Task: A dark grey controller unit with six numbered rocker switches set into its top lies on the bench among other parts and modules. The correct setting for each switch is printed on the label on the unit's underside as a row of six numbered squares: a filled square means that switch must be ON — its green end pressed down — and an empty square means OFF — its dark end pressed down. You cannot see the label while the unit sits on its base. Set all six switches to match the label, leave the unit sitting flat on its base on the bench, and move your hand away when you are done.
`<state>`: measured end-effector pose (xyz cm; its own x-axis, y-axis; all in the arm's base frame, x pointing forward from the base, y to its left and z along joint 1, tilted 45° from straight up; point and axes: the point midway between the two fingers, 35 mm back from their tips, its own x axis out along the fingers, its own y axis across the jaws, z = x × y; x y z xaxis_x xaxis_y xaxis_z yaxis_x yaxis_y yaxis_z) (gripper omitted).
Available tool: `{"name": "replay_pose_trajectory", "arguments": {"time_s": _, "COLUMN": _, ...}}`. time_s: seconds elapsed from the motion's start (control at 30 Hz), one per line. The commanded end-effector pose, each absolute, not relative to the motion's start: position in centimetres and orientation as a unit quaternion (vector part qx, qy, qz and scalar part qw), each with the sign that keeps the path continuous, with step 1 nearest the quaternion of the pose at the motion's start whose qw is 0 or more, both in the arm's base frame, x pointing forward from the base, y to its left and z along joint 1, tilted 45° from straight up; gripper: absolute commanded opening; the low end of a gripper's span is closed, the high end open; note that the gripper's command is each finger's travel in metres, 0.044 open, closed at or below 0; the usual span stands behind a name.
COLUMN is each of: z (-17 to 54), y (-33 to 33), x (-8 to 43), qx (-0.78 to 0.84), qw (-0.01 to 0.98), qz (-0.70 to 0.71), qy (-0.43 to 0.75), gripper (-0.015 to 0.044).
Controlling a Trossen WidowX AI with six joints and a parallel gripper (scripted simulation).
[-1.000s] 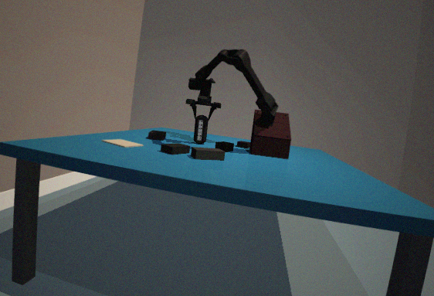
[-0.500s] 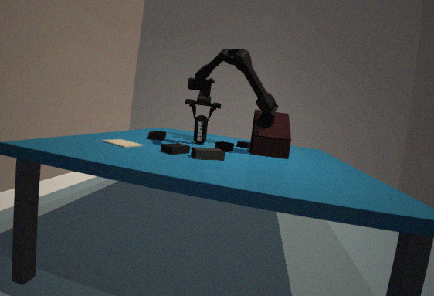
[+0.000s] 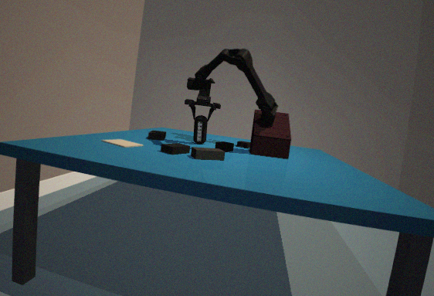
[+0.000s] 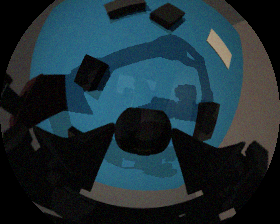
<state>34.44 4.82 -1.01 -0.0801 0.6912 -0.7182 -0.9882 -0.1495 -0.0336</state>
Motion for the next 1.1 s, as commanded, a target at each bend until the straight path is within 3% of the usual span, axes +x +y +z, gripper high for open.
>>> {"name": "replay_pose_trajectory", "arguments": {"time_s": 0.0, "z": -1.1, "y": 5.6, "x": 34.2, "qx": -0.302, "qw": 0.604, "qz": 0.697, "qy": 0.242, "gripper": 0.0338}}
{"name": "replay_pose_trajectory", "arguments": {"time_s": 1.07, "z": -0.1, "y": 7.9, "x": 33.9, "qx": -0.301, "qw": 0.604, "qz": 0.697, "qy": 0.241, "gripper": 0.0338}}
